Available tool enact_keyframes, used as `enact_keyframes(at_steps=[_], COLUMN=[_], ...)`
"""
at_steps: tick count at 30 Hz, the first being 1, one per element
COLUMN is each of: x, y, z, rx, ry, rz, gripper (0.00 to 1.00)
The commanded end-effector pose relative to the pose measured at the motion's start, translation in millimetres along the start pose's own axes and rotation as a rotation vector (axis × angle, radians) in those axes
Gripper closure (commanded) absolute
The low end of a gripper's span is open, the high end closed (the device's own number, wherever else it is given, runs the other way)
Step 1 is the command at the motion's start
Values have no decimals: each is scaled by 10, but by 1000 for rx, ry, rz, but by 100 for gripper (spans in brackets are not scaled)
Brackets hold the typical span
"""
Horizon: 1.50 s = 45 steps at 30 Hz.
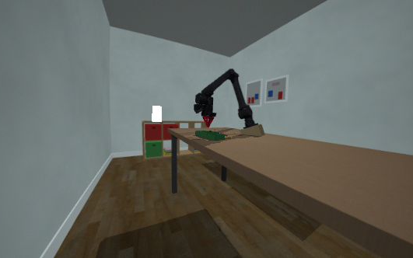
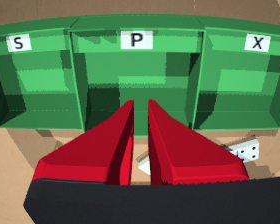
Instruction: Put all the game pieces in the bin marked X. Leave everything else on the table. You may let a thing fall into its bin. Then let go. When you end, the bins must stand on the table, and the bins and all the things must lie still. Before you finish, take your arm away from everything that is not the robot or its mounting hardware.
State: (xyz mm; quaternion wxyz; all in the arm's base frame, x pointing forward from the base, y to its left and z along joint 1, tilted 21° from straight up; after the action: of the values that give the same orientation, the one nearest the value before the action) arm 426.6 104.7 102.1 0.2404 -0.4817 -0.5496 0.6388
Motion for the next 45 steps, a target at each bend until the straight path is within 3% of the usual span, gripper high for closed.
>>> enact_keyframes(at_steps=[1,6,9,21,25,30,31,33,38,41,45], x=[104,67,183,787,880,763,767,799,800,785,801], y=[17,8,-118,-118,-119,-181,-2,150,284,265,419], z=[14,-9,-229,-404,-432,-445,-401,-255,-251,-329,-246], rx=[20,15,-24,-25,-25,-38,-18,9,10,-6,10], ry=[-9,0,7,7,7,32,36,26,3,9,3], rz=[-1,0,4,0,-1,-1,0,1,1,0,0], gripper=[92,92,92,92,92,92,92,92,92,92,92])
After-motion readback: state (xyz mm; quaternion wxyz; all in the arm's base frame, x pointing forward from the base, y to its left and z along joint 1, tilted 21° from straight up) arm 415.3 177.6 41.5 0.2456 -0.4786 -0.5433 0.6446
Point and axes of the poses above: the point where the finger pads meet when closed, its own y axis out along the fingers, its own x axis across the jaws, z = x × y, the point moved 2 cm from there along -y, back along the fingers, and after that the axes turned 15 degrees about -y, right-handed, at the moved point
